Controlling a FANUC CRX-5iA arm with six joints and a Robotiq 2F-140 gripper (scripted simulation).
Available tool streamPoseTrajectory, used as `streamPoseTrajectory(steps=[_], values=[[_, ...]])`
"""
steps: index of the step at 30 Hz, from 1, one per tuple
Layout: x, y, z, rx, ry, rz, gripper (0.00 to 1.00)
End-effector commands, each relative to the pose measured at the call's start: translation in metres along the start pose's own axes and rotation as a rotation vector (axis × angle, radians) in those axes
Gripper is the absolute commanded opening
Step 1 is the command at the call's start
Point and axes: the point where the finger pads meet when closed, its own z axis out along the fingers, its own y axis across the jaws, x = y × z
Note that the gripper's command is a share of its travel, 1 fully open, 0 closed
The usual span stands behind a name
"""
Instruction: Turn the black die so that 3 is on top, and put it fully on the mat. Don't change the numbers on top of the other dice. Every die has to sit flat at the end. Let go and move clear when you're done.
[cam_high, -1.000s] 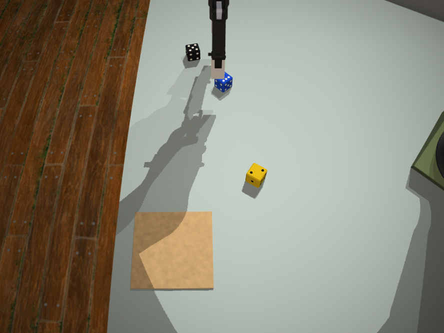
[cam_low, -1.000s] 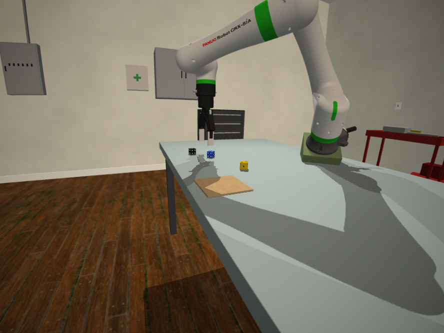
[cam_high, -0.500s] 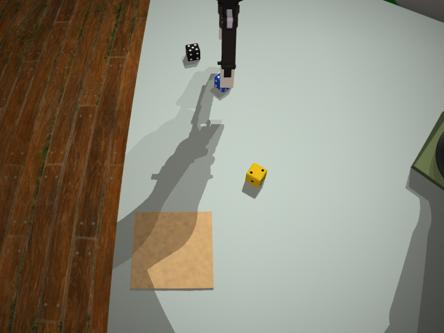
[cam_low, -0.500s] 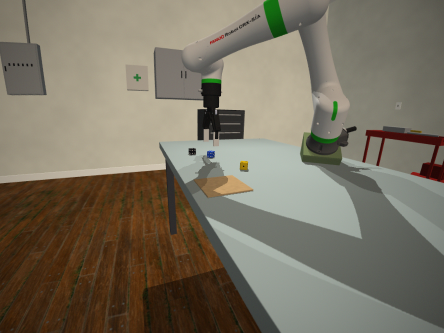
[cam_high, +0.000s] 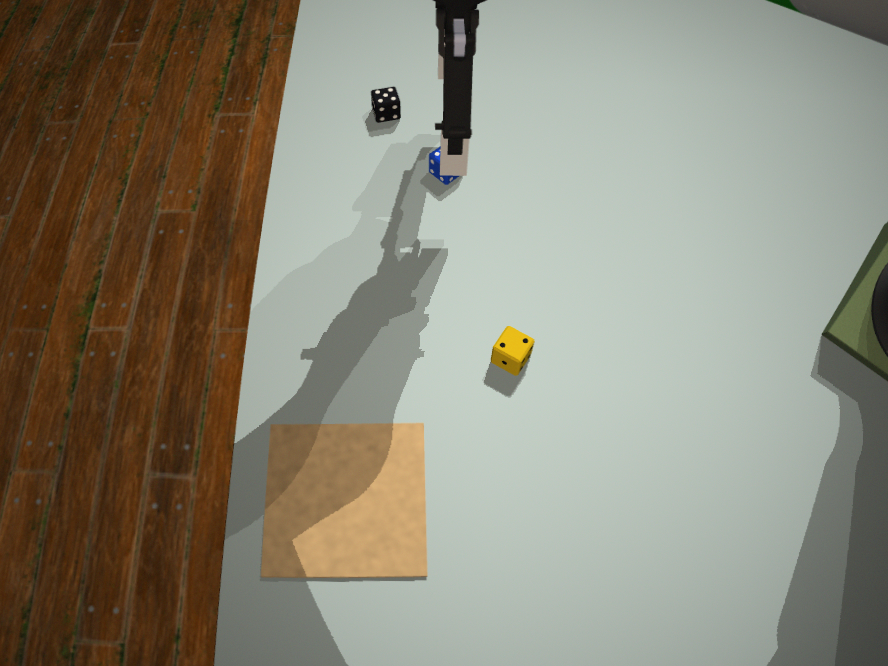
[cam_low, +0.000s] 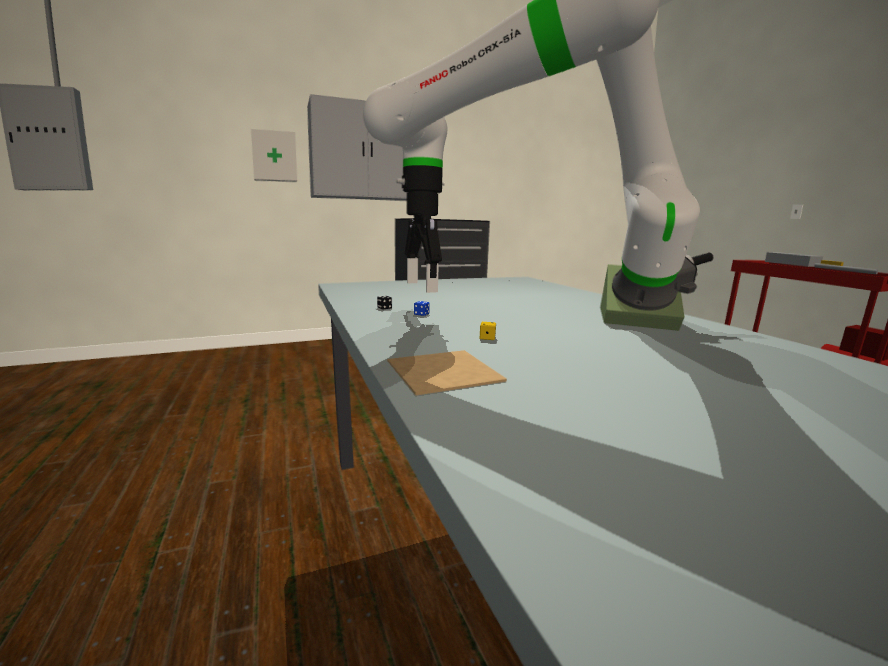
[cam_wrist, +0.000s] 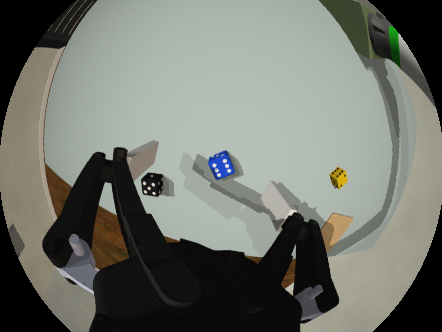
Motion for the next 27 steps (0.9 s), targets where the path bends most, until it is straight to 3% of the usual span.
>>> streamPoseTrajectory(steps=[1, 19, 27], values=[[0.0, 0.0, 0.0, 0.0, 0.0, 0.0, 1.0], [0.0, 0.001, 0.0, 0.0, 0.0, 0.0, 1.0], [0.006, 0.024, 0.0, 0.0, 0.0, 0.0, 1.0]])
